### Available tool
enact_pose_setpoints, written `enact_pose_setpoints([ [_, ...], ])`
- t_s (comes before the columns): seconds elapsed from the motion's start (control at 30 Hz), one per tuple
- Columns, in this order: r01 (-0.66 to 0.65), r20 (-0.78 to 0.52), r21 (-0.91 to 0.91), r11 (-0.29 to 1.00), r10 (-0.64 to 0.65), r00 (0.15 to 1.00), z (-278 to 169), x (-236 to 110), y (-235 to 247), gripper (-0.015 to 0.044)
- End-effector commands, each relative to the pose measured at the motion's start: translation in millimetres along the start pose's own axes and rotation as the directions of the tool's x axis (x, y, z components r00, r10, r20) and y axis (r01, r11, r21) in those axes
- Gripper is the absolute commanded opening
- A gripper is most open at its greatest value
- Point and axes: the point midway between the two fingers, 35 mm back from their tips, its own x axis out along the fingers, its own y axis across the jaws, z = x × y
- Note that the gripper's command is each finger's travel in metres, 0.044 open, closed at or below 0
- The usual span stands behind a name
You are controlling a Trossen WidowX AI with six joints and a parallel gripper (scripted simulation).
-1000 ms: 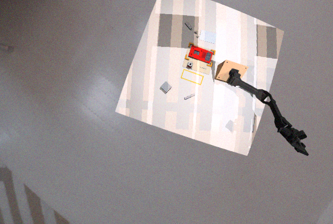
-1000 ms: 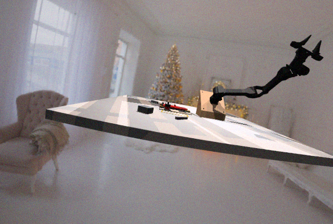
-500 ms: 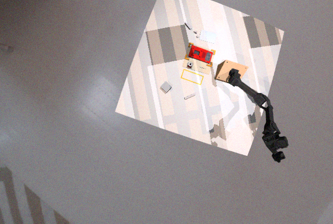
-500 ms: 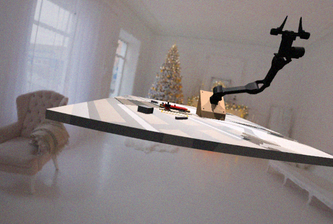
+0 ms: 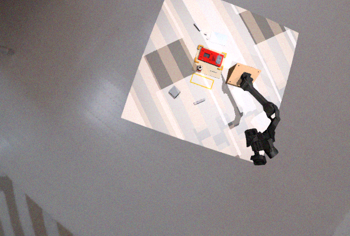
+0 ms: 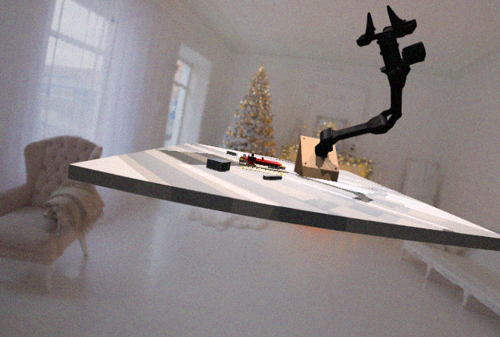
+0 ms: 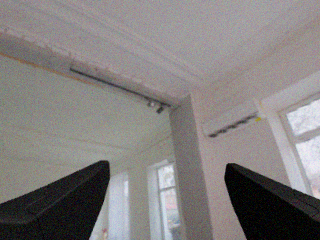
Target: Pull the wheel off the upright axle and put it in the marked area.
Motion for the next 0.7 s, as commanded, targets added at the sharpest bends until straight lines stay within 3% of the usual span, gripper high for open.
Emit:
enact_pose_setpoints([
  [0.0, 0.070, -0.059, -0.029, 0.997, -0.072, 0.996, -22.2, 16.8, -29.3, 0.0300],
  [0.3, 0.227, -0.188, -0.099, 0.969, -0.242, 0.952, -67.9, 43.8, -100.3, 0.0300],
  [0.67, 0.516, -0.387, -0.179, 0.838, -0.542, 0.746, -144.7, 58.3, -240.2, 0.0300],
])
